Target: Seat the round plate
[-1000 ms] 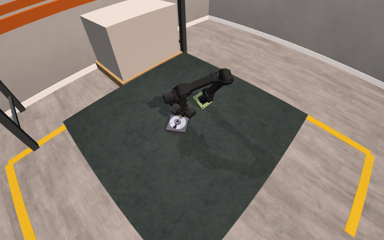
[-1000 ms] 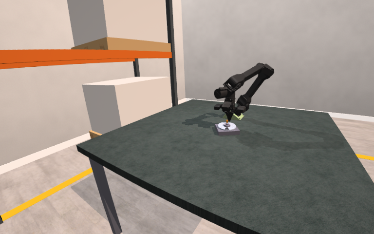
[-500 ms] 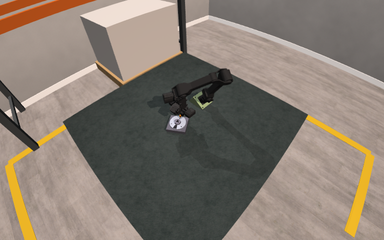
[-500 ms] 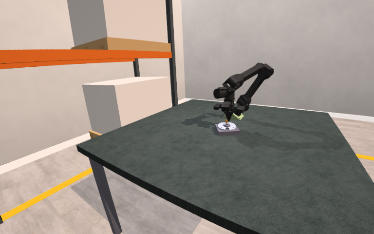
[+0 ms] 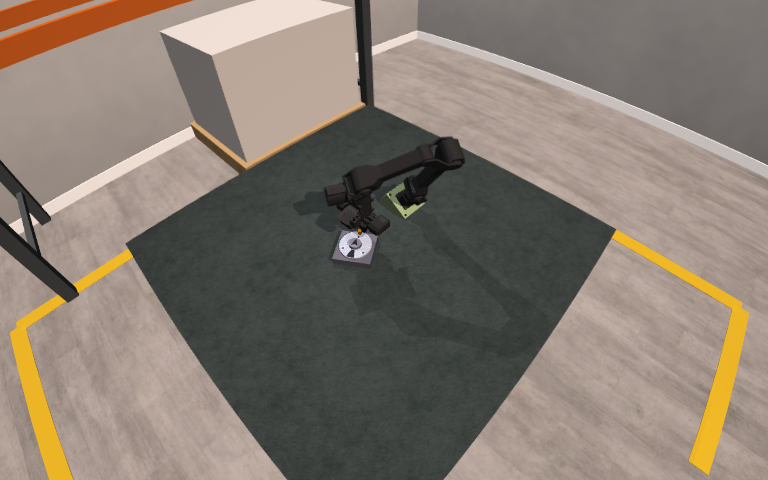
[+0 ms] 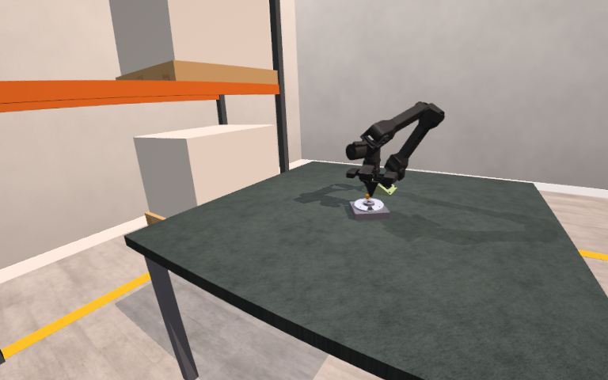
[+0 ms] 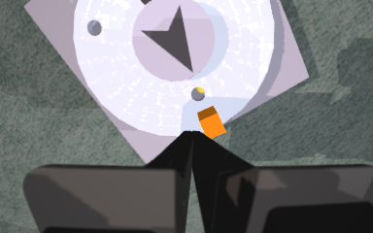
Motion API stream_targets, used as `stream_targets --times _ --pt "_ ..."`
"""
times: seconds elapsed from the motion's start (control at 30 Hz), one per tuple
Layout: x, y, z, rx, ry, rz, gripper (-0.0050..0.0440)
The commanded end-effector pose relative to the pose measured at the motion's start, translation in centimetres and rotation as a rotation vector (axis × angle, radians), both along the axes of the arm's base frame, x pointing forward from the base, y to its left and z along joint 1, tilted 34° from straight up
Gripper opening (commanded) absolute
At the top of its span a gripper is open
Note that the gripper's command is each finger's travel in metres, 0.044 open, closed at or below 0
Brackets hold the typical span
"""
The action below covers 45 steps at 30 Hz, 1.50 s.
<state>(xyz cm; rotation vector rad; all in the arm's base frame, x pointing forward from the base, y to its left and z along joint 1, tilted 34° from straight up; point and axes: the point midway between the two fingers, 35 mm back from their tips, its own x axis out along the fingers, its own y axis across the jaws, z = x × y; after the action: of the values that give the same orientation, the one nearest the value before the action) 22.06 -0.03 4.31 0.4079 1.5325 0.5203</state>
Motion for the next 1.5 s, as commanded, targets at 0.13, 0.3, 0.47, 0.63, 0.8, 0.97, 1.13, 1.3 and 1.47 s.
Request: stream_targets --times 0.13,0.3,0.47,0.63,0.8,0.97,1.13,1.3,1.47 --pt "0.5 -0.4 0.1 -0.008 -0.013 -0.001 -0.005" --pt "0.5 -0.5 -0.1 -0.008 -0.014 0.0 -0.005" --pt "0.4 -0.4 -0.4 -0.006 -0.007 0.0 -0.005" --pt "0.7 -0.8 0.2 -0.014 -0.021 0.0 -0.005" --pt "0.8 -2.1 2.1 -0.017 -0.025 0.0 -0.005" --pt "0.6 -3.4 4.0 -0.019 -0.027 0.001 -0.005" --pt "0.5 -2.7 3.0 -0.01 -0.012 -0.004 -0.005" --pt "0.5 -2.7 3.0 -0.01 -0.012 -0.004 -0.005" --pt "0.5 -2.7 3.0 -0.01 -0.012 -0.004 -0.005"
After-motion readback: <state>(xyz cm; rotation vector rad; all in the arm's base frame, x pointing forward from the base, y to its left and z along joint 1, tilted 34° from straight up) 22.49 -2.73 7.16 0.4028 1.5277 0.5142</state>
